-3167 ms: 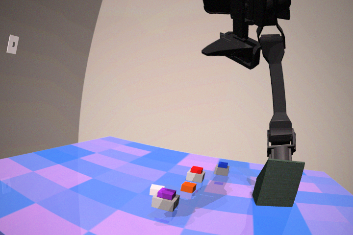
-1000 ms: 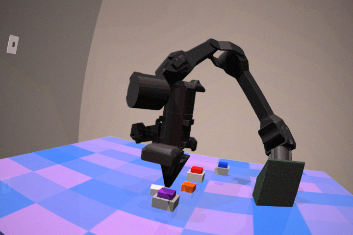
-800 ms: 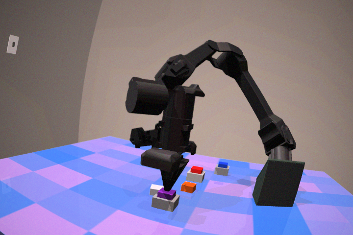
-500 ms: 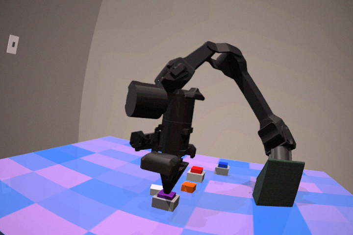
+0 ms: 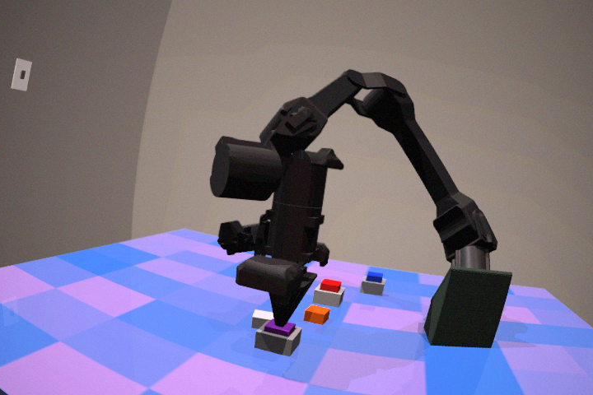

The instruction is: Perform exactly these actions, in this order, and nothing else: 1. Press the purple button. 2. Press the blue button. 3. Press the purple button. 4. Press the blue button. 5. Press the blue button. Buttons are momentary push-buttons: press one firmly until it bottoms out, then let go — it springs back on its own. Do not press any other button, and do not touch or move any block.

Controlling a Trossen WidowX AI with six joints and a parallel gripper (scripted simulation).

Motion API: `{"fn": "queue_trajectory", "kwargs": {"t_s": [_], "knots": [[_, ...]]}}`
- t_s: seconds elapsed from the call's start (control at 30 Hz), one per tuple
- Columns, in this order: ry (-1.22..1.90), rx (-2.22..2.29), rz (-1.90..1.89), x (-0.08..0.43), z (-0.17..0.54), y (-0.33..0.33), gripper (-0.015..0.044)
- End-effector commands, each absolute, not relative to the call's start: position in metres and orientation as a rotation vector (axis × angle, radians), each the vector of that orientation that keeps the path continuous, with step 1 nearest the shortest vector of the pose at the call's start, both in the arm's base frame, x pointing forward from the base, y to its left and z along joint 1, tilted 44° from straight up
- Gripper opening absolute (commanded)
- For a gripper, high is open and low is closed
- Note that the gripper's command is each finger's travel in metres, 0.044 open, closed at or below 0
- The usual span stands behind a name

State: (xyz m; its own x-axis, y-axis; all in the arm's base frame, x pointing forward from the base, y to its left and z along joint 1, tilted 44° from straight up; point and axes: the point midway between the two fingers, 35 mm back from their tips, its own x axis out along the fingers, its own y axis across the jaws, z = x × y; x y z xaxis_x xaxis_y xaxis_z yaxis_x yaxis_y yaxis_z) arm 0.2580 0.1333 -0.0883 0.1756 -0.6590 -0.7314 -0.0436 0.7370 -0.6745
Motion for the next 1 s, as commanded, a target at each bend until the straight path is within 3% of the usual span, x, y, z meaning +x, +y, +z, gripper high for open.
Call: {"fn": "queue_trajectory", "kwargs": {"t_s": [0.0, 0.67, 0.97], "knots": [[1.341, -0.646, -0.481, 0.258, -0.087, 0.135, 0.0020], [1.341, -0.651, -0.476, 0.242, -0.020, 0.195, 0.0020], [1.363, -0.627, -0.430, 0.271, 0.070, 0.123, 0.0020]]}}
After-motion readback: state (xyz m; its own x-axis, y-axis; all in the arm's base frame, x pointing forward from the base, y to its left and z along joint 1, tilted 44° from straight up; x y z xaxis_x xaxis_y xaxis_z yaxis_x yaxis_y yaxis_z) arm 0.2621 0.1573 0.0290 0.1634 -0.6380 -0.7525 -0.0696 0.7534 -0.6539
